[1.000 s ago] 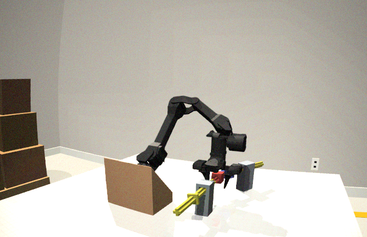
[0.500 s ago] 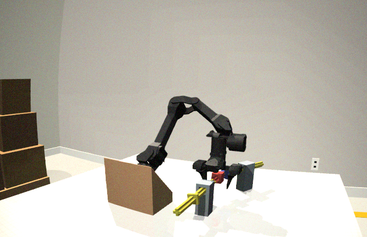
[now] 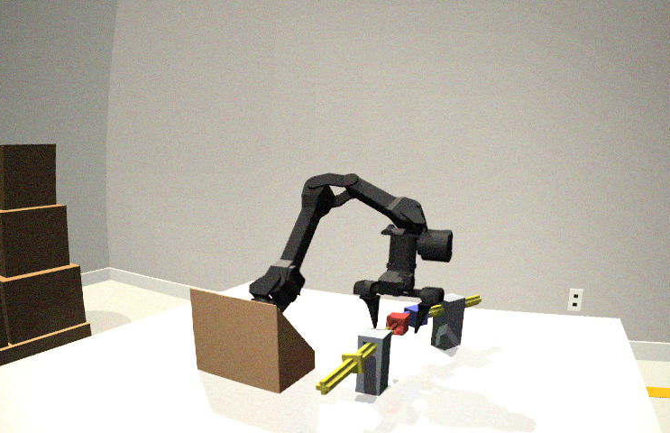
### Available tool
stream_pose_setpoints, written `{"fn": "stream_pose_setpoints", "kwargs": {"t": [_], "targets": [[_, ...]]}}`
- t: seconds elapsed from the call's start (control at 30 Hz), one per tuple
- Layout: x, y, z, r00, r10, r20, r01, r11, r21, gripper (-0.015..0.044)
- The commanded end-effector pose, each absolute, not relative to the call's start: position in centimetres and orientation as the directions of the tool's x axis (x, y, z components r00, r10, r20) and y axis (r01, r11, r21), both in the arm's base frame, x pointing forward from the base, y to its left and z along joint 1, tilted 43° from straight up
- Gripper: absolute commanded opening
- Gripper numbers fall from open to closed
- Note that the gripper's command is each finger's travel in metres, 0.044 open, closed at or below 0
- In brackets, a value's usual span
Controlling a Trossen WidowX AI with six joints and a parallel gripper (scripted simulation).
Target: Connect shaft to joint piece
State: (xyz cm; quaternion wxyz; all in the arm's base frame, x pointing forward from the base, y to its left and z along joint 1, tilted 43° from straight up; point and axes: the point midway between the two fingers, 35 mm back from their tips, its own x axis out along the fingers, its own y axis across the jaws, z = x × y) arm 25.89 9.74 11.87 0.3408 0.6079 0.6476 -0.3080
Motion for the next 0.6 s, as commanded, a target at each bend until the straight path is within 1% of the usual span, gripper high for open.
{"fn": "stream_pose_setpoints", "kwargs": {"t": [0.0,0.27,0.57], "targets": [[26.0,9.2,12.4,-0.02,0.572,-0.82,0.993,0.104,0.048,0.044],[26.6,6.7,14.9,0.017,0.587,-0.809,0.928,0.292,0.231,0.044],[26.8,3.9,17.6,0.063,0.602,-0.796,0.774,0.474,0.42,0.044]]}}
